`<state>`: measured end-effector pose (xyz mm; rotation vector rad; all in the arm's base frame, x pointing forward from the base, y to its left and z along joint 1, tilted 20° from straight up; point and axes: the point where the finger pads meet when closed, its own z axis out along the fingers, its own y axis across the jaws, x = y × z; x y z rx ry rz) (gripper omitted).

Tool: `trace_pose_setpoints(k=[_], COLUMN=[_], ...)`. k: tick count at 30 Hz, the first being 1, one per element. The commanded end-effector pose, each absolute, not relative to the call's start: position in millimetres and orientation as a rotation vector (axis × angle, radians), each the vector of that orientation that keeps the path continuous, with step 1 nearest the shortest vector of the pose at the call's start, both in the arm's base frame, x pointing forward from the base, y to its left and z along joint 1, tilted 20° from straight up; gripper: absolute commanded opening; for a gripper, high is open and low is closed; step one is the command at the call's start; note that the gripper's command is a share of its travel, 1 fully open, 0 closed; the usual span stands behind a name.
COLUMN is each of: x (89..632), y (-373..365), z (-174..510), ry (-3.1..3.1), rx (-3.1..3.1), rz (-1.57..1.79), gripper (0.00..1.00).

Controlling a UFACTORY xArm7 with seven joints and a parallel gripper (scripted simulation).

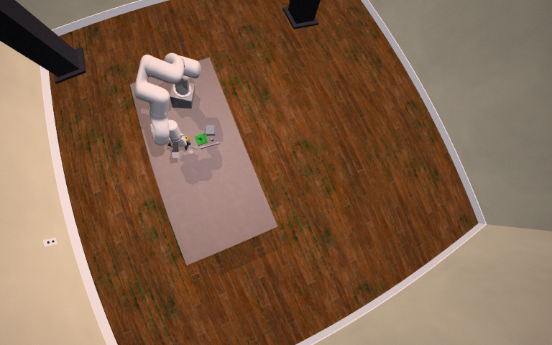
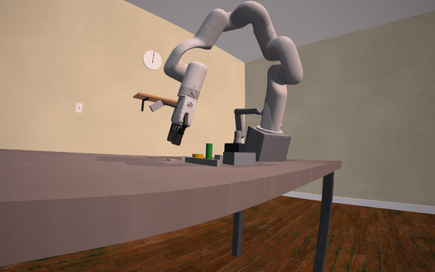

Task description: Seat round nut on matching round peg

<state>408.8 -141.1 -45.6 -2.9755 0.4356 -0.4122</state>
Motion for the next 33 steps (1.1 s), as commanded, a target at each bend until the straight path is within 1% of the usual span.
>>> trace_pose_setpoints(k=[1,14,33], x=[373.7,327.9,322.2], y=[-131.9,-112.8,-110.3], z=[-38.0,-25.1,-23.0], ry=[0.374,0.309,0.302], rx=[-2.917,-2.808,-2.793], rz=[-0.301,-0.184,-0.17], gripper=[0.6,0.6,0.6])
